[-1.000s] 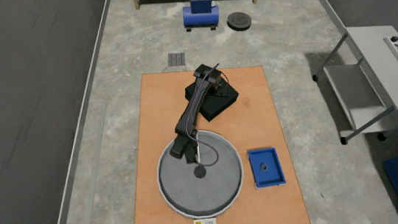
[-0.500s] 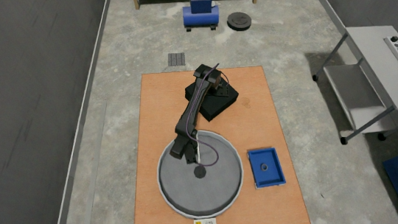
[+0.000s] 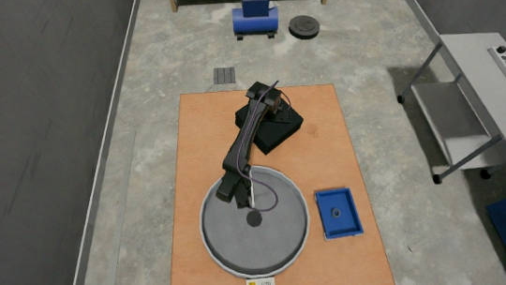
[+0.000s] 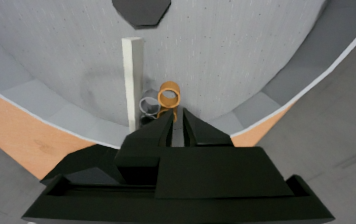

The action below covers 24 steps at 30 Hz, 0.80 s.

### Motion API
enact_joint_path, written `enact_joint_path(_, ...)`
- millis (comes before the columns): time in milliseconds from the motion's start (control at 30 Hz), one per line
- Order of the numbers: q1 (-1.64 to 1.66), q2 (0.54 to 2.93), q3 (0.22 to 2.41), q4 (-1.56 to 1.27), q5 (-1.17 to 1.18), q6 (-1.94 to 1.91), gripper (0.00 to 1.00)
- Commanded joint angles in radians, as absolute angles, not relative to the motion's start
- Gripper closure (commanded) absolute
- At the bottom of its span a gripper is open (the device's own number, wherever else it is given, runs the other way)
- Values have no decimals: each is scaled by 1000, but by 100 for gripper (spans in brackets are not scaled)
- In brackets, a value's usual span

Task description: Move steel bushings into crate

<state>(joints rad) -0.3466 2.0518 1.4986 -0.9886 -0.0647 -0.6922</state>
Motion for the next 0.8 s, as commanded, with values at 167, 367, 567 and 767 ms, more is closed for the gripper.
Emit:
enact_joint_path(167,-330,2068,1526,-964,-83,-680,87)
enact_joint_path(367,-337,2070,1526,-970,-83,-681,87)
enact_joint_path(567,-337,2070,1526,-970,-83,-681,87)
enact_joint_path(767,-337,2070,1526,-970,-83,-681,87)
